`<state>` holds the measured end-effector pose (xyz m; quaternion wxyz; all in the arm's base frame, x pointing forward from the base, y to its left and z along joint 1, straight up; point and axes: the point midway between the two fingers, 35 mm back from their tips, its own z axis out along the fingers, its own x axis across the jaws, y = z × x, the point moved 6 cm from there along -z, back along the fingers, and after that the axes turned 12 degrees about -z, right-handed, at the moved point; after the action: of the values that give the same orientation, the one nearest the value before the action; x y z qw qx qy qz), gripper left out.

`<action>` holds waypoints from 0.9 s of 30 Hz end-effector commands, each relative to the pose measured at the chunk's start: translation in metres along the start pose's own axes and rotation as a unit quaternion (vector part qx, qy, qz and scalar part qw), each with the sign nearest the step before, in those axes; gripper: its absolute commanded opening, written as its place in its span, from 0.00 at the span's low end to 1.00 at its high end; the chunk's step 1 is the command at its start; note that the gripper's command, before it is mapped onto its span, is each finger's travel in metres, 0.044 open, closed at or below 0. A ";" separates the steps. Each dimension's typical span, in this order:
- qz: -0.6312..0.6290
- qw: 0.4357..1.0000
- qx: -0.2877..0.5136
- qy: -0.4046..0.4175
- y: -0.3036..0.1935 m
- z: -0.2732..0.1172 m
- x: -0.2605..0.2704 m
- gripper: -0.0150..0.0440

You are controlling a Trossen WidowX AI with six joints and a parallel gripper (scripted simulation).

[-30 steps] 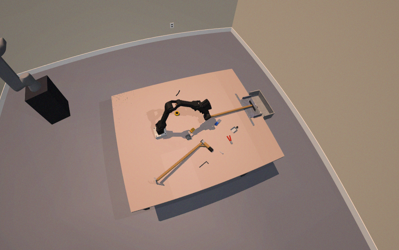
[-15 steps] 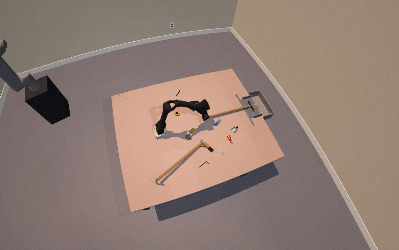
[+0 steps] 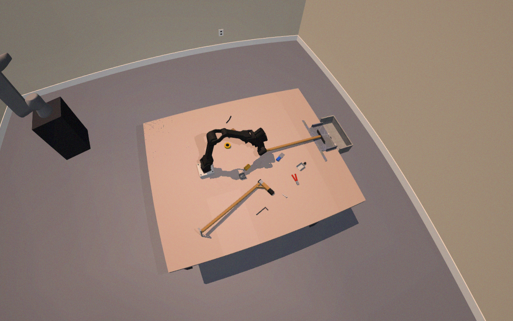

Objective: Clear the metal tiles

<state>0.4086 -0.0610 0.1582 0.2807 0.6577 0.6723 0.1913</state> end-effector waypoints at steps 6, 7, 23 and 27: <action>0.003 1.000 -0.010 -0.005 -0.005 -0.011 0.000 0.25; 0.003 1.000 -0.010 -0.005 -0.006 -0.012 0.001 0.25; 0.003 1.000 -0.010 -0.005 -0.022 -0.024 0.004 0.25; 0.003 1.000 -0.010 -0.005 -0.027 -0.027 0.005 0.25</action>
<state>0.3743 -0.0551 0.1574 0.2822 0.6574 0.6717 0.1922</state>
